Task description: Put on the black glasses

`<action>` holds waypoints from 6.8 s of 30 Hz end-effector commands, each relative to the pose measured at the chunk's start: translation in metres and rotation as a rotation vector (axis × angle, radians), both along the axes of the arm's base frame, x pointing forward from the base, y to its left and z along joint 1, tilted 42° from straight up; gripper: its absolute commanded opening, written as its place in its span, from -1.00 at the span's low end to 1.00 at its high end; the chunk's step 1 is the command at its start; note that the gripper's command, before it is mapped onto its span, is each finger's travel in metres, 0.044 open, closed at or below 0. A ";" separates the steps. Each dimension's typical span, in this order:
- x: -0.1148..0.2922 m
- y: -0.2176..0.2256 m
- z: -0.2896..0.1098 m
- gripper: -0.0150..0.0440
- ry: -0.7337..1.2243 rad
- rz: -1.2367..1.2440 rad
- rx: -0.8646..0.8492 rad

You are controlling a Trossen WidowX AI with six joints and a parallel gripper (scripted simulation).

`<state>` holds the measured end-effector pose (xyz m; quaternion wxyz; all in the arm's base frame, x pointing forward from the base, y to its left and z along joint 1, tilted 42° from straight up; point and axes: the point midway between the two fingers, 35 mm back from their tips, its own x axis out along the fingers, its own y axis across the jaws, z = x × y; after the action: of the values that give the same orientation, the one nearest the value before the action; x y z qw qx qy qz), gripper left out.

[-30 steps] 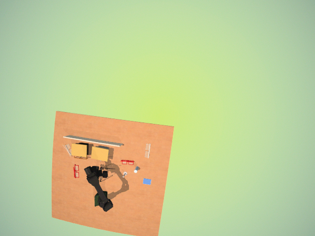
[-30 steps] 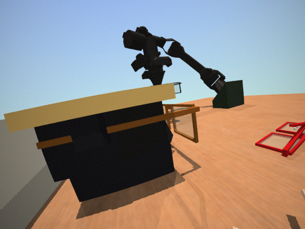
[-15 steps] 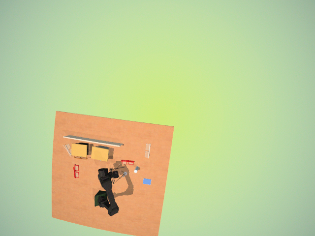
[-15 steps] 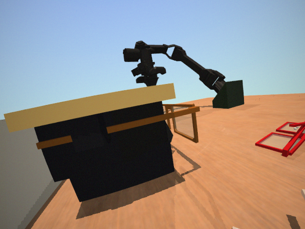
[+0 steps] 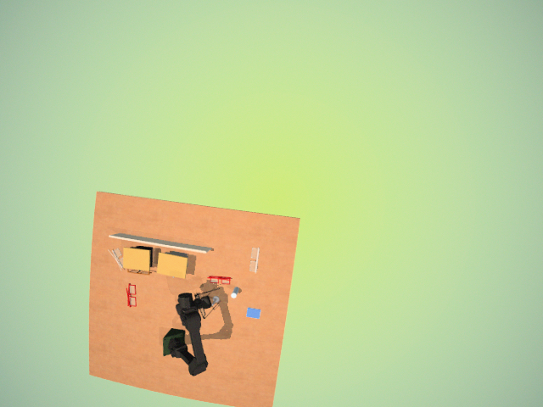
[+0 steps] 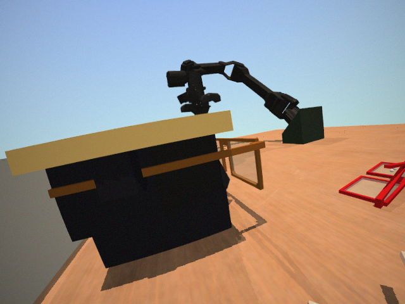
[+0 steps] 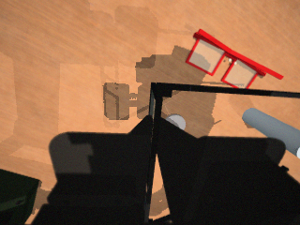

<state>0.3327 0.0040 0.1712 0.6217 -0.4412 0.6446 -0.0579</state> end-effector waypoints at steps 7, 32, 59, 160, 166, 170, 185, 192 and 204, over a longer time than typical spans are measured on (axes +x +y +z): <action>0.005 -0.026 -0.027 -0.49 0.005 0.001 -0.009; 0.012 -0.031 -0.047 -0.49 0.004 0.001 -0.010; 0.023 -0.017 -0.056 -0.49 0.004 0.001 -0.009; -0.064 -0.038 0.031 -0.49 0.231 0.339 0.256; -0.085 -0.046 0.039 -0.49 0.243 0.453 0.300; -0.099 -0.049 0.044 -0.49 0.244 0.533 0.320; -0.147 -0.051 0.056 -0.49 0.203 0.854 0.319; -0.167 -0.046 0.059 -0.49 0.171 1.008 0.270; -0.196 -0.033 0.061 -0.49 0.119 1.261 0.110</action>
<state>0.1451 -0.0345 0.2339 0.5365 -0.6818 0.3262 0.3753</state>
